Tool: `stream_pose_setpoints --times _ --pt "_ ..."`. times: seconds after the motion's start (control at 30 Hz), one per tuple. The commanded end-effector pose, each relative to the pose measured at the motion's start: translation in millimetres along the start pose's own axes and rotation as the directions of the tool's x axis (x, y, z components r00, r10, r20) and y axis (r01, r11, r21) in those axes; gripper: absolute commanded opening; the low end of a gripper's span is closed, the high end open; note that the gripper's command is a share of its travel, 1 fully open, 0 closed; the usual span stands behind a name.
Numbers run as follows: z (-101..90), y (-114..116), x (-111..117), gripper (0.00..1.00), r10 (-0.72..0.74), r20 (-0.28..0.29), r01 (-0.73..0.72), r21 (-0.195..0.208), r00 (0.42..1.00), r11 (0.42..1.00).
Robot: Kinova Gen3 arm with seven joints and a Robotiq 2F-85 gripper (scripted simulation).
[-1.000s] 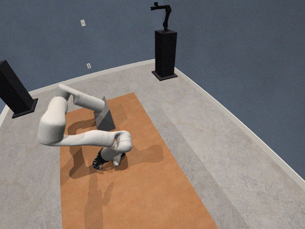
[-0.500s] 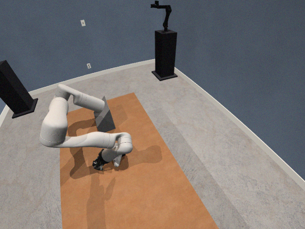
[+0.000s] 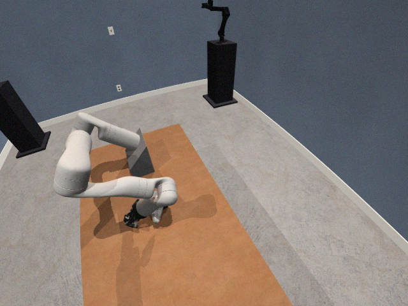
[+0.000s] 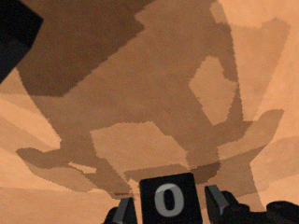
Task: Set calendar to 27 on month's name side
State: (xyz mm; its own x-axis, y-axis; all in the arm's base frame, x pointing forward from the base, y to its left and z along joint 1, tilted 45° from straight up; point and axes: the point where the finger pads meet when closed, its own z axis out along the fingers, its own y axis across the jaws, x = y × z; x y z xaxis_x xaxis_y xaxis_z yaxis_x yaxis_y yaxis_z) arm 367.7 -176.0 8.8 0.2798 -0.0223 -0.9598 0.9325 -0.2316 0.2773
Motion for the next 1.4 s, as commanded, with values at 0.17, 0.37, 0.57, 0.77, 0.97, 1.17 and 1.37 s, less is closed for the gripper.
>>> stream_pose_setpoints --times 0.17,0.37,0.57,0.77,0.97,1.17,1.37 --pt "-0.7 0.4 -0.2 0.48 0.001 -0.001 -0.001 -0.001 1.0 1.0" --pt "-0.7 0.4 -0.2 0.48 0.001 -0.001 -0.001 -0.001 1.0 1.0" --pt "-0.7 0.4 -0.2 0.48 0.001 -0.001 -0.001 -0.001 1.0 1.0" --pt "-0.7 0.4 -0.2 0.48 0.001 -0.001 -0.001 -0.001 1.0 1.0" --pt "-0.7 0.4 -0.2 0.28 0.001 -0.001 -0.001 -0.001 1.0 1.0" --pt "-0.7 0.4 -0.2 0.28 0.001 -0.001 -0.001 -0.001 1.0 1.0" --pt "-0.7 0.4 -0.2 0.28 0.001 -0.001 -0.001 -0.001 1.0 1.0"
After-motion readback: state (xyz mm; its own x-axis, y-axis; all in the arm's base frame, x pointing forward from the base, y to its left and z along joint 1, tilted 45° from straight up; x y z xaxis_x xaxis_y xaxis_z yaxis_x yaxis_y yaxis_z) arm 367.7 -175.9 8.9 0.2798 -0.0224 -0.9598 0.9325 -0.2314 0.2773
